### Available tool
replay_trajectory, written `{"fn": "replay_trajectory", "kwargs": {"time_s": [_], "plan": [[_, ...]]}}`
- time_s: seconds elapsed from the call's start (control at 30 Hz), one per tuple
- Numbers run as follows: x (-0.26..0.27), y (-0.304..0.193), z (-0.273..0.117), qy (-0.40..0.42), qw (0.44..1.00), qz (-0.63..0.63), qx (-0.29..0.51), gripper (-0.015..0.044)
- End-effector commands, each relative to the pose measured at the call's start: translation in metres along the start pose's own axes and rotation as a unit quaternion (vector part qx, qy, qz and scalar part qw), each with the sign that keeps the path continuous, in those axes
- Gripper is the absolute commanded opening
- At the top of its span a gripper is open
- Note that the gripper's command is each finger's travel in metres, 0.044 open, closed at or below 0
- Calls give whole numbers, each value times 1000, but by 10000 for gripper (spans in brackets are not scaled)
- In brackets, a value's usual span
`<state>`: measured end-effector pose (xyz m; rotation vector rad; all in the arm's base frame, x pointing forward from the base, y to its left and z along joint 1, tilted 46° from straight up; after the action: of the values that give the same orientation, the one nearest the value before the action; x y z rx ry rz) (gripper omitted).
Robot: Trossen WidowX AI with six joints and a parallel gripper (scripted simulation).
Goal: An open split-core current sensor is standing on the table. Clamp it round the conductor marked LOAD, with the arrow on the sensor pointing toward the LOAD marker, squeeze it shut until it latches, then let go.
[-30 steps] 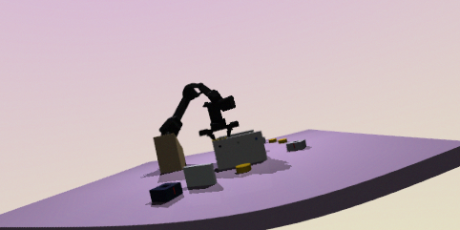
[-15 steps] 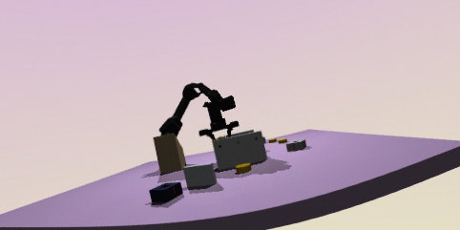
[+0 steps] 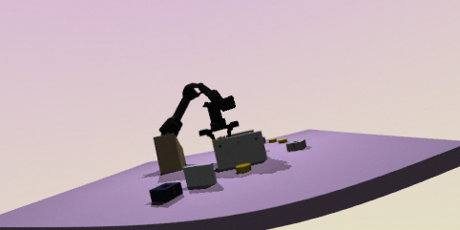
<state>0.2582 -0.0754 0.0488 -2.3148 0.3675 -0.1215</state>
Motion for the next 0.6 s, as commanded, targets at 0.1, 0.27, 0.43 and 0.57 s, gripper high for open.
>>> {"fn": "replay_trajectory", "kwargs": {"time_s": [0.1,0.27,0.43,0.57], "plan": [[0,0,0,-1,1000,0,0,263],[0,0,0,-1,1000,0,0,341],[0,0,0,-1,1000,0,0,440],[0,0,0,-1,1000,0,0,440]]}}
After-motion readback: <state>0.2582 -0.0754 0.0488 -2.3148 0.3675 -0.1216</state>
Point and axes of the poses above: the point midway between the two fingers, 35 mm back from their tips, its own z axis out along the fingers, its own x axis across the jaws, y = z × x, the point moved 8 cm from there along -z, back along the fingers, and after that the axes turned 11 degrees about z, right-handed, at the moved point
